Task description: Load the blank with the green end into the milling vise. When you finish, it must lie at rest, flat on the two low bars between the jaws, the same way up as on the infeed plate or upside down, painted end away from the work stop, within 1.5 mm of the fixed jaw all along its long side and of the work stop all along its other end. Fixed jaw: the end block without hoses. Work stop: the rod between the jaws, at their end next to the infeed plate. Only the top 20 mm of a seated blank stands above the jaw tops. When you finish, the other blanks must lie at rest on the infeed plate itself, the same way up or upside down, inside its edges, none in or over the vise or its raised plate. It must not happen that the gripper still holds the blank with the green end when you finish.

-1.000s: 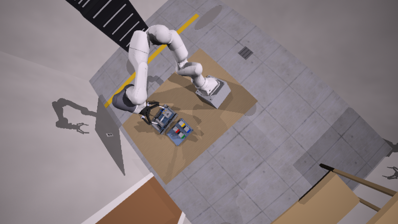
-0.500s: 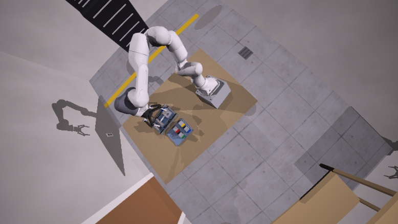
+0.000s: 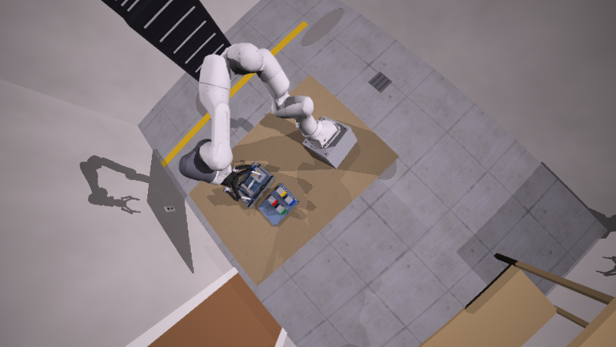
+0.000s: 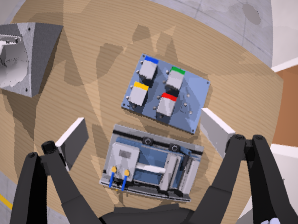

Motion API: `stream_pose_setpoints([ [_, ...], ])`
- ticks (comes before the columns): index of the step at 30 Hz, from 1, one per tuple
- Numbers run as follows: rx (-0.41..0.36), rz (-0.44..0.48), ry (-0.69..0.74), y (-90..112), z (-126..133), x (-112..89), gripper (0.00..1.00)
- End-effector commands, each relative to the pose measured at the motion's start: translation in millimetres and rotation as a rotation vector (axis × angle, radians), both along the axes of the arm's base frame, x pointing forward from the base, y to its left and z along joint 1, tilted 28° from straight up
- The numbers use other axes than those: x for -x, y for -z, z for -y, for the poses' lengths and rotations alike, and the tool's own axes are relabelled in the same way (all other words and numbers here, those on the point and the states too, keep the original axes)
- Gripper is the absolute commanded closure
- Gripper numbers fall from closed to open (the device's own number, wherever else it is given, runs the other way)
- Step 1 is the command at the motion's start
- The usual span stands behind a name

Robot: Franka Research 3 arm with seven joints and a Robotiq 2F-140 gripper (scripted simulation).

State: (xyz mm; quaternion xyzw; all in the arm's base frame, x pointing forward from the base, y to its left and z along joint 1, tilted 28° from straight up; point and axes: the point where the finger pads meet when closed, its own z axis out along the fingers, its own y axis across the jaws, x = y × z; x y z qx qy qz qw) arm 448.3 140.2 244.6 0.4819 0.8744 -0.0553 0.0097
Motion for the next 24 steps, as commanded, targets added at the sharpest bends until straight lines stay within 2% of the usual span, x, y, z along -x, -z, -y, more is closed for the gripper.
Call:
stream_pose_setpoints([
  [1, 0.134, 0.112, 0.161, 7.5, -17.3, -1.1, 0.0],
  [12, 0.125, 0.103, 0.149, 8.1, -17.8, -0.9, 0.0],
  [13, 0.015, 0.011, 0.022, 12.1, -21.5, 0.4, 0.0],
  [17, 0.118, 0.095, 0.143, 24.2, -48.0, -0.1, 0.0],
  [24, 0.106, 0.084, 0.129, 24.6, -47.9, 0.2, 0.0],
])
